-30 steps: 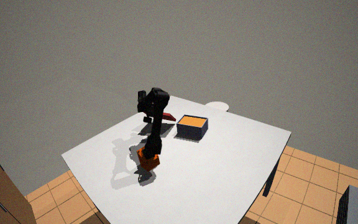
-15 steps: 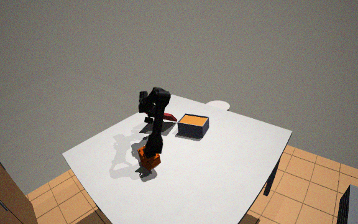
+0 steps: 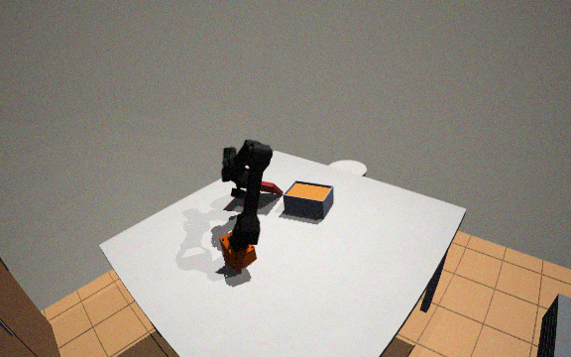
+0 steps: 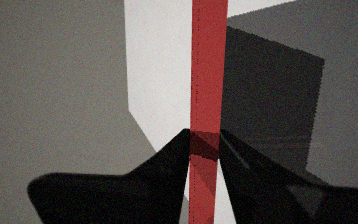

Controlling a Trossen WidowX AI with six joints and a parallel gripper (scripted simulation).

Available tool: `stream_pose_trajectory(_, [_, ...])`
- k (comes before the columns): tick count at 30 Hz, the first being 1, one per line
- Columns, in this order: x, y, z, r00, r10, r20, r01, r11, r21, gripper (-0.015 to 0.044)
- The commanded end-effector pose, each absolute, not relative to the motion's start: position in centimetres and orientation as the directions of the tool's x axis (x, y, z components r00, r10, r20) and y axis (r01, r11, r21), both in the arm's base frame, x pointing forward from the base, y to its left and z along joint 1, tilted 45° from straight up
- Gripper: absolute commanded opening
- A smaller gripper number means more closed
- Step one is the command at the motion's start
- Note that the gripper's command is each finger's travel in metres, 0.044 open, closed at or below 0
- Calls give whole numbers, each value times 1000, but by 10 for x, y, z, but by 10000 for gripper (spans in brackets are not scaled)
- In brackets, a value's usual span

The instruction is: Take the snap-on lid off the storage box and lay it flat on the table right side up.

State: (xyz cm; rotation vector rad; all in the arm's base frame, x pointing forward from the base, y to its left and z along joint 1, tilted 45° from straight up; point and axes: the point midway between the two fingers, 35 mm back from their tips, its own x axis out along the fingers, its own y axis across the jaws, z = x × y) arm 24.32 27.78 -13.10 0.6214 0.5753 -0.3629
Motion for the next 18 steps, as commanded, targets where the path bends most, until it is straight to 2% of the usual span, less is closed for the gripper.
stream_pose_trajectory(1, [244,275,-134,782,-147,-606,482,759,438,0])
stream_pose_trajectory(18, [246,266,-144,782,-147,-605,482,759,438,0])
